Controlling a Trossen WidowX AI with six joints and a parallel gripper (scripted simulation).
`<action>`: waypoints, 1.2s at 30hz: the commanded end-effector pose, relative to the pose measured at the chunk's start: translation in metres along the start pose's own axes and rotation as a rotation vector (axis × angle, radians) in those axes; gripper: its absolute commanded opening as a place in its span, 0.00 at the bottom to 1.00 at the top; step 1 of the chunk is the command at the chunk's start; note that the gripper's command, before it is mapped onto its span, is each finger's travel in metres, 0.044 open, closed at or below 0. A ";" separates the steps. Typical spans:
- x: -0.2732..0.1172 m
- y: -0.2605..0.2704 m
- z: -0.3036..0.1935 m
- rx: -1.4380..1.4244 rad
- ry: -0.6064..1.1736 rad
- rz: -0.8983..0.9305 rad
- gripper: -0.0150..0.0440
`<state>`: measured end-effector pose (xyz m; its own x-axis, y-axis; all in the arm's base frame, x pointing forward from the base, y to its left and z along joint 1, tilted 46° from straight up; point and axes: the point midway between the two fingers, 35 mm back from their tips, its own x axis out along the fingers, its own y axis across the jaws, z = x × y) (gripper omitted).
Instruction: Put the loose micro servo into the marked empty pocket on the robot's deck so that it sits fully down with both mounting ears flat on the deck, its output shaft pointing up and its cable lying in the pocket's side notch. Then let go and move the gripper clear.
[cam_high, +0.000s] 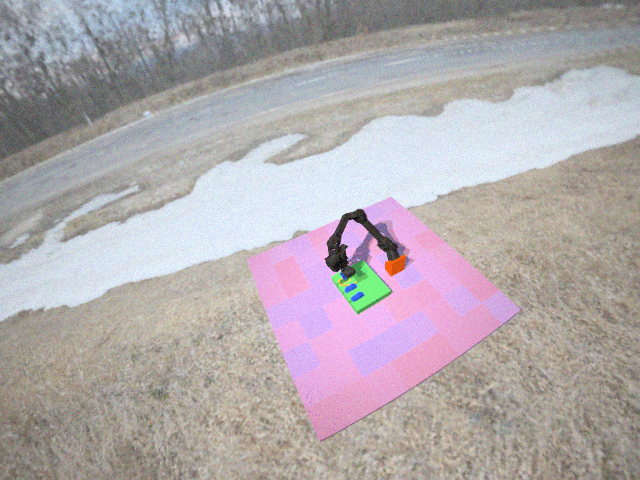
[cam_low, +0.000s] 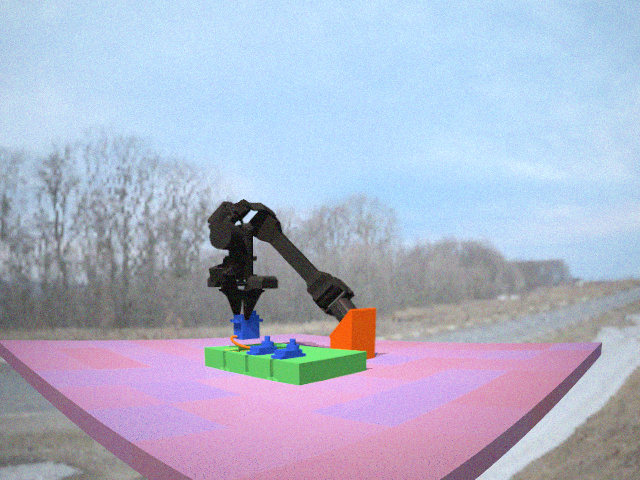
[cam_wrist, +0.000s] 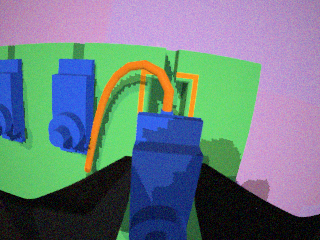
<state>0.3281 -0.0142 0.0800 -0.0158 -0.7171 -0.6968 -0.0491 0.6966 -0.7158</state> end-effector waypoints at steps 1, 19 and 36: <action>-0.003 -0.001 0.014 -0.001 -0.011 -0.002 0.25; 0.016 -0.001 0.020 0.000 -0.011 -0.003 0.25; 0.024 -0.001 0.020 0.001 -0.011 -0.003 0.25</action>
<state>0.3476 -0.0304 0.0647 -0.0085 -0.7165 -0.6976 -0.0433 0.6972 -0.7156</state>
